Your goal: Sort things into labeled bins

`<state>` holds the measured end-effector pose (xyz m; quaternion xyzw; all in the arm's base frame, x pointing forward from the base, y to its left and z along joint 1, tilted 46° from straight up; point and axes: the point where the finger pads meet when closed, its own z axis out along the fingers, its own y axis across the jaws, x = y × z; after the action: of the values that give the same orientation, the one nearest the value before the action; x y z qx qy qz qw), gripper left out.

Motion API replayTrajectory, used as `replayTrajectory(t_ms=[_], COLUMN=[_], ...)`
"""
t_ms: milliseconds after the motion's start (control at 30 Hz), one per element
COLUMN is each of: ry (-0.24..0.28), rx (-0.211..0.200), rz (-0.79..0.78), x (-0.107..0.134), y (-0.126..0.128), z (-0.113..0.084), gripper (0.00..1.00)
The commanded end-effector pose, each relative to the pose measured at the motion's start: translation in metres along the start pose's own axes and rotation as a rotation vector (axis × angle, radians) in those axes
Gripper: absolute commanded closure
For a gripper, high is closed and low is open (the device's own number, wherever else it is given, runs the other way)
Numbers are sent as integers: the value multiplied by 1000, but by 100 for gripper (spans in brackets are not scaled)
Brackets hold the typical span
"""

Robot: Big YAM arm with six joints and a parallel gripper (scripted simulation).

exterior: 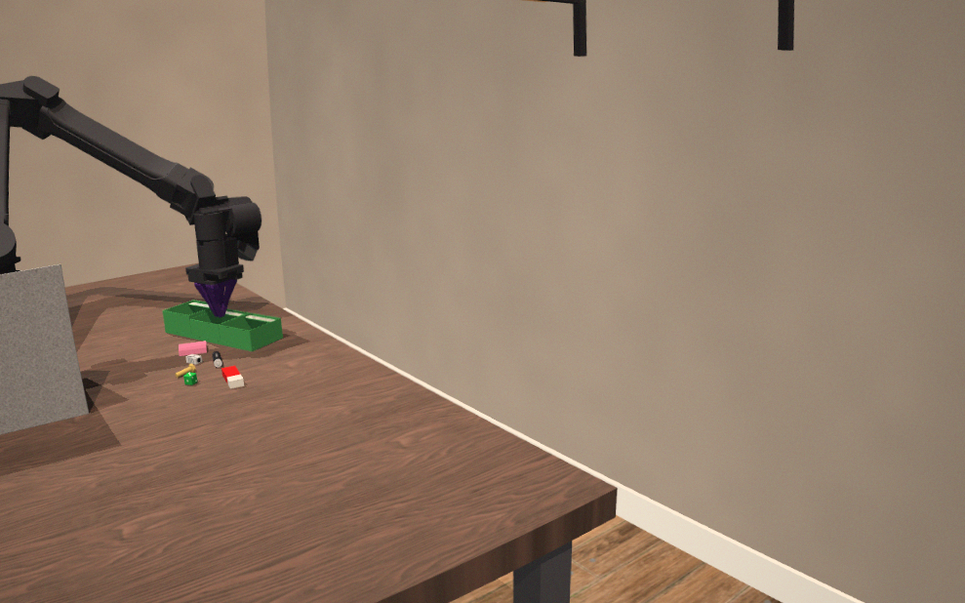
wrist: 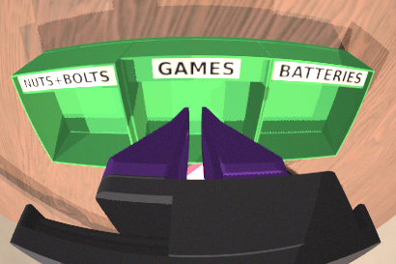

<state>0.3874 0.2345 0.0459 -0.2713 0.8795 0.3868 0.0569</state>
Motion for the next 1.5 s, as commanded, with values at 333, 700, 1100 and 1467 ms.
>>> replayTrajectory(t_ms=[333,700,1100,1467], ry=[-55,-30,-30,-21], rx=[17,10,9,3], rz=[-28,-17,-17,-43], x=[-20,-10,-10,-6], y=[-4,-2,-2,9], z=[-55,-49,-49,-44], gripper=[92,92,92,92])
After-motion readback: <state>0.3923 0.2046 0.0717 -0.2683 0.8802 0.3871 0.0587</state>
